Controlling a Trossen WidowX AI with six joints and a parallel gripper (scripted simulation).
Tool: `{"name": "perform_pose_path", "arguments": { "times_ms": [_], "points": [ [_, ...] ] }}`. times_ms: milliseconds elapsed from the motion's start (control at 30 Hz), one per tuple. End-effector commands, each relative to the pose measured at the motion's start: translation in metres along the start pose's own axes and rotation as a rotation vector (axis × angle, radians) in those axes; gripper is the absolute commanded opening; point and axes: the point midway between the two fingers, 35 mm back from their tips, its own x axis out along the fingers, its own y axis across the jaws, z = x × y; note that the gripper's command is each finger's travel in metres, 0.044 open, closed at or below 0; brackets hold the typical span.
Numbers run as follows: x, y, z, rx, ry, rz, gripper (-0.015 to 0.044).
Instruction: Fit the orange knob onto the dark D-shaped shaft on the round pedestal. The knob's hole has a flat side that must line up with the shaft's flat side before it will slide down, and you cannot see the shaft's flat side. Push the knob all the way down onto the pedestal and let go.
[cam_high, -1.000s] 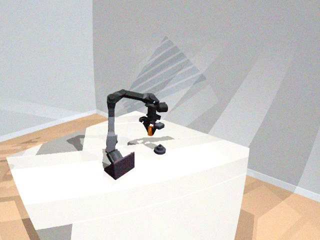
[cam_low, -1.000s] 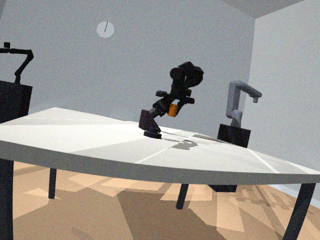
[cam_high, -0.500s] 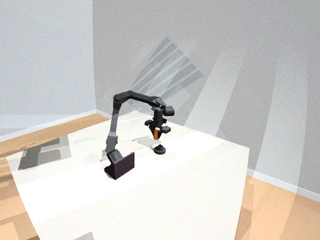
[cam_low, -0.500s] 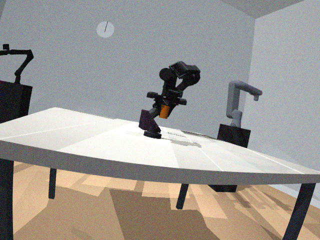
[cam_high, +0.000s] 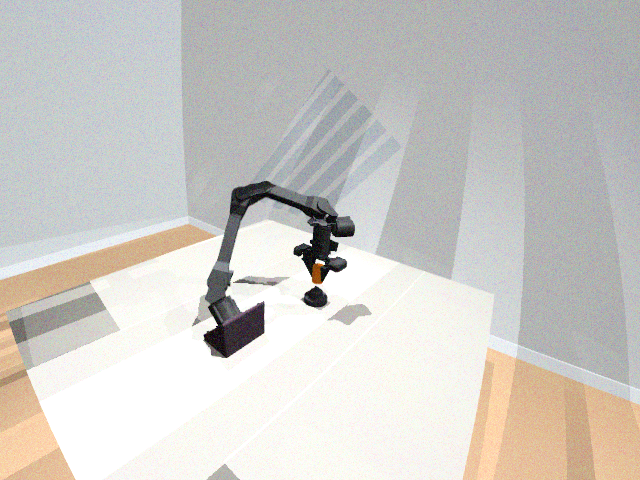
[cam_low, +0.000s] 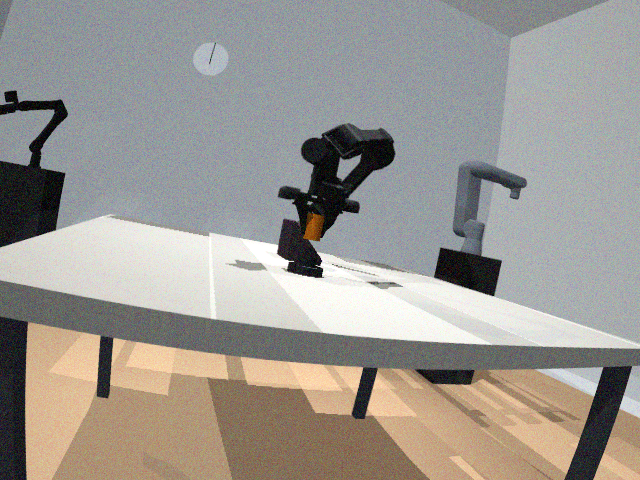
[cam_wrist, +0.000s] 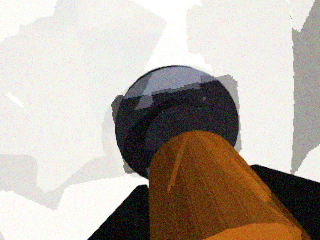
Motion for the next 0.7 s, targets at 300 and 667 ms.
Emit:
{"name": "perform_pose_path", "arguments": {
  "times_ms": [300, 667],
  "points": [
    [0.020, 0.000, 0.000, -0.007, -0.002, -0.001, 0.0000],
    [0.022, 0.000, 0.002, -0.007, -0.002, -0.001, 0.0000]
  ]
}}
